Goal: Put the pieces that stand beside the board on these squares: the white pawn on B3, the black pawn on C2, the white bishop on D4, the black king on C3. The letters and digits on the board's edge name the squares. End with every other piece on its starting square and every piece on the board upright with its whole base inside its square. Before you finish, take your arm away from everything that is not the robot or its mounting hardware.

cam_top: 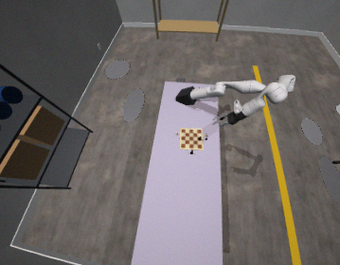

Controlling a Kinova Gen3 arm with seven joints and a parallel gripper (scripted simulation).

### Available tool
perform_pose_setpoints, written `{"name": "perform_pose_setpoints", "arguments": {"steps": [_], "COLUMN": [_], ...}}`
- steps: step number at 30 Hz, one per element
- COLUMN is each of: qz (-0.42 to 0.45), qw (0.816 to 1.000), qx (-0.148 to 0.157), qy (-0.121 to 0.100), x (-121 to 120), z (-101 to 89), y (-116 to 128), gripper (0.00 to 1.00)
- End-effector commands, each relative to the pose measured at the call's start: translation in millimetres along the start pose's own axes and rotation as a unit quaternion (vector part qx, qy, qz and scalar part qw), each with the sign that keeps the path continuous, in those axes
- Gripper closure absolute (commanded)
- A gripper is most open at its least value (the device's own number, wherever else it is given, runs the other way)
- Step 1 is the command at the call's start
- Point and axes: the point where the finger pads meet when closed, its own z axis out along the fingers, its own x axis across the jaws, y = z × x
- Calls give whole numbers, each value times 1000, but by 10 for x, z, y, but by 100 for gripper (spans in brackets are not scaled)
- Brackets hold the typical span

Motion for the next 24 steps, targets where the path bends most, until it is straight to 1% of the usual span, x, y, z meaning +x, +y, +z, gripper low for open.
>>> {"name": "perform_pose_setpoints", "arguments": {"steps": [1,6,7,17,18,24], "qz": [4,4,9,9,14,14], "qw": [1000,1000,1000,1000,1000,1000], "qx": [-7,-7,-13,-13,-19,-19], "qy": [0,0,2,2,4,4], "x": [-4,-4,-26,-26,-46,-46], "z": [-1,-1,35,35,78,78], "y": [-30,-30,-142,-142,-254,-254], "gripper": [0,0,0,0,0,0]}}
